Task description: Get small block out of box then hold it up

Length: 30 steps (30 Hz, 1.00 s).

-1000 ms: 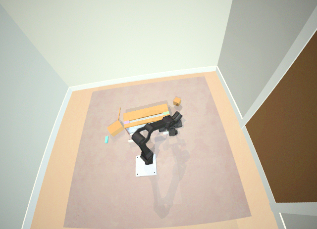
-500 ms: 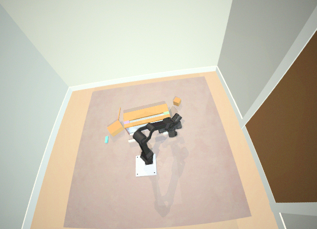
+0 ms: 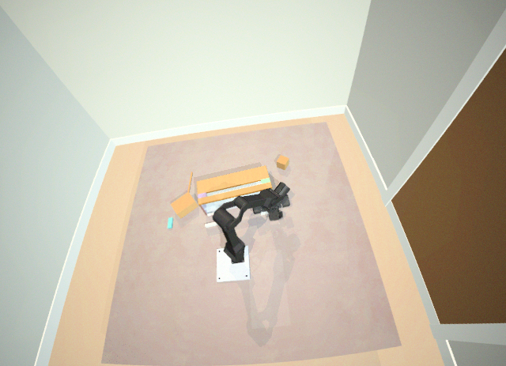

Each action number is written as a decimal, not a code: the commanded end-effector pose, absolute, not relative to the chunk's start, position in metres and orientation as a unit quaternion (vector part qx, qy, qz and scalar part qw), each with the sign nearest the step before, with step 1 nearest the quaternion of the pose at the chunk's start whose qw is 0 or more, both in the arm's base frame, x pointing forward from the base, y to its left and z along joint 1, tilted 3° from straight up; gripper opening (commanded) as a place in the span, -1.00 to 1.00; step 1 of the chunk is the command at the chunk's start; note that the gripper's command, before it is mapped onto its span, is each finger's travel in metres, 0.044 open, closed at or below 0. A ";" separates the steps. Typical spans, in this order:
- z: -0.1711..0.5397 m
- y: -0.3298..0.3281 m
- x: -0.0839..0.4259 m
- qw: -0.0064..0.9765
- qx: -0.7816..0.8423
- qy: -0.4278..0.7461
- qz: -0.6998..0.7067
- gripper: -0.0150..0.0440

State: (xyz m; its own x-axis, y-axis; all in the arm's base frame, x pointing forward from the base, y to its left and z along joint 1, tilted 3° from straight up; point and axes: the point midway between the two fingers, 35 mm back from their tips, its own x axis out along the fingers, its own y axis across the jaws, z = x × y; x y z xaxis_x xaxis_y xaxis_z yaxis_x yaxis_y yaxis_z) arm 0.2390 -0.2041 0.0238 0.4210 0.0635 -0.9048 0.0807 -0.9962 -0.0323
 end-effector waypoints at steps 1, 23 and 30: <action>0.027 -0.205 0.239 0.007 0.843 0.042 -0.536 -0.46; 0.117 -0.192 0.236 -0.039 0.838 -0.037 -0.543 -0.49; 0.145 -0.178 0.231 -0.085 0.834 -0.114 -0.533 -0.49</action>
